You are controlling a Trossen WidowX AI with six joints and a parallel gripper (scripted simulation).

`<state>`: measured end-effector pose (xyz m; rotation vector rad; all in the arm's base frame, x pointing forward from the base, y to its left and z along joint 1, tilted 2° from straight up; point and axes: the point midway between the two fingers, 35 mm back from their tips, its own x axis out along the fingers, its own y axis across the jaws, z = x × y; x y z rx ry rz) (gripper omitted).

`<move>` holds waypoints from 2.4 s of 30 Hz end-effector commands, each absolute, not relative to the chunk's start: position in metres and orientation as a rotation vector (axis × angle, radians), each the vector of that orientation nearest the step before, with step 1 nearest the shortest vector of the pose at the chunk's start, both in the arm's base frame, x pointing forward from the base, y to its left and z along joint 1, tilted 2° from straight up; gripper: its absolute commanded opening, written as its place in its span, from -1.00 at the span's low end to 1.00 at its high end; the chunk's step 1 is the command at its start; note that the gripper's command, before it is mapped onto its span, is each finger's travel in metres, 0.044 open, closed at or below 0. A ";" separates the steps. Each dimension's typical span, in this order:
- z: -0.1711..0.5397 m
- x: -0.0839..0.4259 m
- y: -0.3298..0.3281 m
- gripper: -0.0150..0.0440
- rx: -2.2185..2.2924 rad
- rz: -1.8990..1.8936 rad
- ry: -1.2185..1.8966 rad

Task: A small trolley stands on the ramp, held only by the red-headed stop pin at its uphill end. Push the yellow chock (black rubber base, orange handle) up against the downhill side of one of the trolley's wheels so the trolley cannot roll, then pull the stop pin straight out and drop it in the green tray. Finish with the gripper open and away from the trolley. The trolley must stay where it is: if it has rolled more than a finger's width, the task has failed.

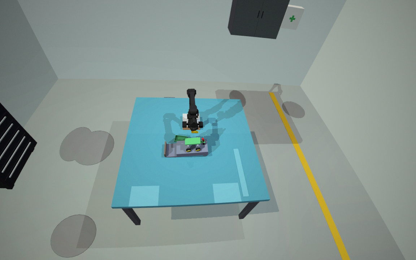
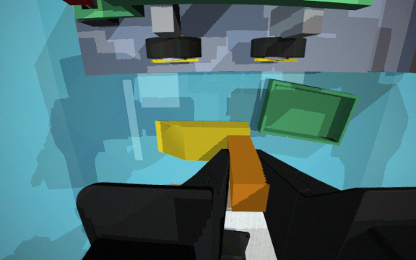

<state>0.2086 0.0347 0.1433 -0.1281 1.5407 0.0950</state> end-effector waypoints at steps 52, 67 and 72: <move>0.137 0.283 -0.104 -0.49 -0.063 0.172 1.541; 0.110 0.292 -0.103 -0.49 -0.063 0.172 1.540; 0.095 0.292 -0.102 -0.49 -0.063 0.172 1.541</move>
